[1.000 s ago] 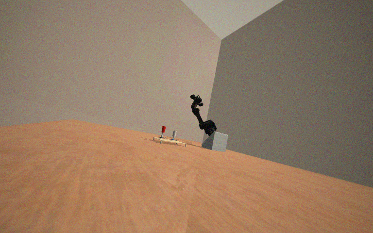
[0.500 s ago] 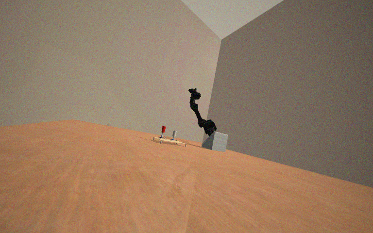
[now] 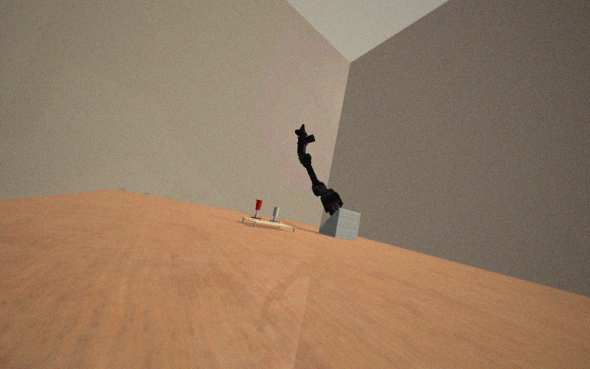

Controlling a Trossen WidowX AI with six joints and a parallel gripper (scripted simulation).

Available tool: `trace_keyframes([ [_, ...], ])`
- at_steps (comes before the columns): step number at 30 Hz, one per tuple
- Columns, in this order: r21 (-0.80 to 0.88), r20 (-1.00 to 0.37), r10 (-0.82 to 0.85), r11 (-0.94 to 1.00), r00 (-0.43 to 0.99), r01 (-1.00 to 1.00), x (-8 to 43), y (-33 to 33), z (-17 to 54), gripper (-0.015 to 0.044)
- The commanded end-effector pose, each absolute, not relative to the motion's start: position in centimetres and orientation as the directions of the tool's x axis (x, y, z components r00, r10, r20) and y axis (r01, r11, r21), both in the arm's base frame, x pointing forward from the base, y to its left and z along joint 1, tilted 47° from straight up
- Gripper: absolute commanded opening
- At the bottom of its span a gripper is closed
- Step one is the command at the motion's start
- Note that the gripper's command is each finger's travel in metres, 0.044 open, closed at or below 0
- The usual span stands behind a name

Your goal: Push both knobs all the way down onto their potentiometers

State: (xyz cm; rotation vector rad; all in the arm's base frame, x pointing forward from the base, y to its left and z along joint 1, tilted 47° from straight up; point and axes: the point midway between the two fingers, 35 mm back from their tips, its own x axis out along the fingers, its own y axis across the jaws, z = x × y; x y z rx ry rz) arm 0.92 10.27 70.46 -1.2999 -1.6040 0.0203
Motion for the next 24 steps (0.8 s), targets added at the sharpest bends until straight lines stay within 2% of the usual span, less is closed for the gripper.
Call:
trace_keyframes([
  [1,-0.676,0.632,0.75,0.408,0.198,0.613,4.2,12.4,69.5,0.0],
  [11,-0.848,0.513,0.776,0.395,0.366,0.353,10.7,16.2,66.6,0.0],
  [24,-0.927,0.31,0.786,0.374,0.534,-0.012,18.4,20.3,60.9,0.0],
])
